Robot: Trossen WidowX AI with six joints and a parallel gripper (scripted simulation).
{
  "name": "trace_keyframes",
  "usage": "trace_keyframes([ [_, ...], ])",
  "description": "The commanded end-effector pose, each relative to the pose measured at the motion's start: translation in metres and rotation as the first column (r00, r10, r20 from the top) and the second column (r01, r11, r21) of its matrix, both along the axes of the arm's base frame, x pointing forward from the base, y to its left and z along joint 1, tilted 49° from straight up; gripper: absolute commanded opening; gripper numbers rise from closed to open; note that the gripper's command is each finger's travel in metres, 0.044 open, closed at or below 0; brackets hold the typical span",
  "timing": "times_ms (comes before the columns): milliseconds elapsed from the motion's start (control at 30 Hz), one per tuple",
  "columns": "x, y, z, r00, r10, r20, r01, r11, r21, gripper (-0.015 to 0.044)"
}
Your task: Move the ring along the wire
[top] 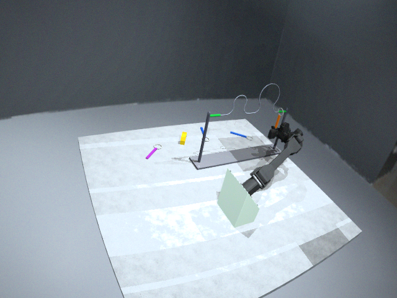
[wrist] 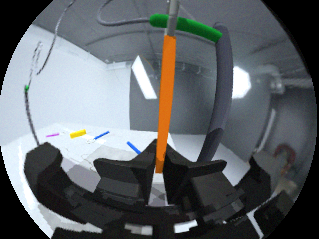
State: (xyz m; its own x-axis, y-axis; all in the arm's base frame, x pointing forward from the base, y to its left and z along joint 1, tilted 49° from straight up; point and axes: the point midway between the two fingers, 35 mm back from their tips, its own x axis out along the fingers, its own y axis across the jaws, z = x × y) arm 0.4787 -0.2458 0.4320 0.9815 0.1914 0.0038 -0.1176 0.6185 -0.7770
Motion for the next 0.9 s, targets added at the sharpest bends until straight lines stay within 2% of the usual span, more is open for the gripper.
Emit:
trace_keyframes([
  [0,0.000,0.000,0.000,1.000,0.000,0.000,0.000,1.000,0.003,-0.0150],
  [533,-0.001,0.000,0.000,1.000,-0.008,-0.006,0.008,1.000,0.002,-0.0150],
  [867,-0.024,0.004,-0.006,0.984,-0.138,-0.109,0.136,0.990,-0.024,-0.0150],
])
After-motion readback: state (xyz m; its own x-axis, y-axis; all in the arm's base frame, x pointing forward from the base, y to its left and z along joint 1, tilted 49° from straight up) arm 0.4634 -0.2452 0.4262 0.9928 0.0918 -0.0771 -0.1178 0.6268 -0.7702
